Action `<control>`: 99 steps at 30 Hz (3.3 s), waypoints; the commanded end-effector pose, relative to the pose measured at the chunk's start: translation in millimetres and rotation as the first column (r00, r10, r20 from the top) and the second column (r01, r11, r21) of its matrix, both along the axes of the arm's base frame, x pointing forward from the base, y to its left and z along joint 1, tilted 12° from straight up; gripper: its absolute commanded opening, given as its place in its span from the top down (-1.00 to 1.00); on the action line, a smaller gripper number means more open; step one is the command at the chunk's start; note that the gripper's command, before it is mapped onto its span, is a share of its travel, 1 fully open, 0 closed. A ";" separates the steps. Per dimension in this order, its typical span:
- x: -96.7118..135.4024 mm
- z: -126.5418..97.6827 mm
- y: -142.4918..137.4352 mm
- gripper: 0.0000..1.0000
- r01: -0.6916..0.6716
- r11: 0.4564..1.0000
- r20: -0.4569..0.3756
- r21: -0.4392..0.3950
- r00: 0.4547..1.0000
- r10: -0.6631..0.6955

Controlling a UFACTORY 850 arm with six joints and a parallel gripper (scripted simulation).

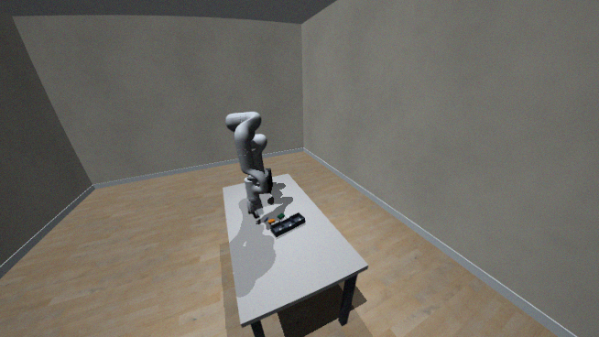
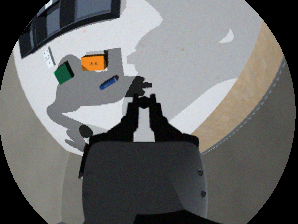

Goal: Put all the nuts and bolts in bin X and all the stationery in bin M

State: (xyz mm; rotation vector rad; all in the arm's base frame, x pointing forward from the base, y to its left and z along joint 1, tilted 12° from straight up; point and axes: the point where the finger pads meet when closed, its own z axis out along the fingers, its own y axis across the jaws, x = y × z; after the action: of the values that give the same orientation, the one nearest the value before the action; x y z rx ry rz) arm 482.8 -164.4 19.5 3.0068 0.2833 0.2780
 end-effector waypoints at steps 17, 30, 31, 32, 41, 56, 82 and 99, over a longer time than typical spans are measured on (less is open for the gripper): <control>51.1 12.7 41.4 1.00 0.353 0.932 0.027 0.083 0.934 -0.356; 102.5 19.1 82.5 1.00 0.635 0.748 0.031 0.190 0.758 -0.652; 107.1 19.6 86.2 1.00 0.655 0.729 0.030 0.200 0.740 -0.672; 111.8 20.2 90.0 1.00 0.673 0.709 0.029 0.209 0.721 -0.692; 139.8 23.6 112.4 1.00 0.808 0.511 0.005 0.294 0.533 -0.846; 139.2 23.5 112.3 1.00 0.931 0.155 -0.069 0.332 0.188 -0.980; 138.4 23.4 112.2 1.00 0.958 -0.028 -0.102 0.284 0.001 -0.995; 138.6 23.4 112.5 1.00 0.958 -0.028 -0.102 0.284 0.001 -0.995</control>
State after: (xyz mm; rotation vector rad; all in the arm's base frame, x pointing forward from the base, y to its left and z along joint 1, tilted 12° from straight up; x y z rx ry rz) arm 620.2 -51.9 41.6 2.4371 -2.0938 0.4617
